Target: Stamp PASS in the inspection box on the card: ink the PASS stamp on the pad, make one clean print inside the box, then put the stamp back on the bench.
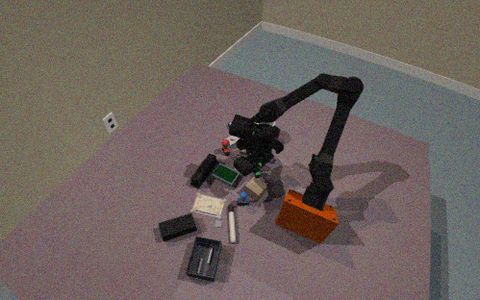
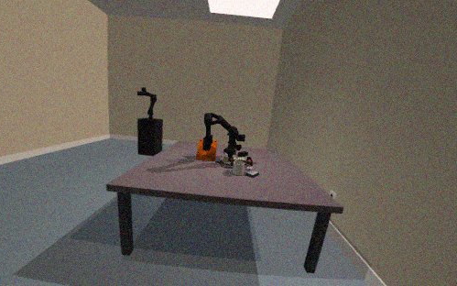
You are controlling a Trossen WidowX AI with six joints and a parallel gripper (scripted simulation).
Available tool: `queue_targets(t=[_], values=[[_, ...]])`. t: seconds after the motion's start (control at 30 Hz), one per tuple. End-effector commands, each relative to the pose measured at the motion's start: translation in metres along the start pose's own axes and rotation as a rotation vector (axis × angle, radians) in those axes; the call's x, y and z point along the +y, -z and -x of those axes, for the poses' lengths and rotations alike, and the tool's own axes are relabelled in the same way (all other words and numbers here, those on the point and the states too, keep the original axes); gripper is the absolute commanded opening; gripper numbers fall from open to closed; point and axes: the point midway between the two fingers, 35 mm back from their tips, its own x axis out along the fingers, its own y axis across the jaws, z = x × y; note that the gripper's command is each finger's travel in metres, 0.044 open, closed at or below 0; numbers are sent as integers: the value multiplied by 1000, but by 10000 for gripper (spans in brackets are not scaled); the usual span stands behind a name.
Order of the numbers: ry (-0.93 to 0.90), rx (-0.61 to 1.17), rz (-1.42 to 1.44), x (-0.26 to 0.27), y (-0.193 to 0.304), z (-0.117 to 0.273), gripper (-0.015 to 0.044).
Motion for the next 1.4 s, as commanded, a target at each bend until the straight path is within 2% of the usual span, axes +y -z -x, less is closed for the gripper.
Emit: queue_targets(t=[0.0, 1.37], values=[[-5, -2, -4, 1, -1, 3, 0], [-10, -3, -3, 1, -1, 23, 0]])
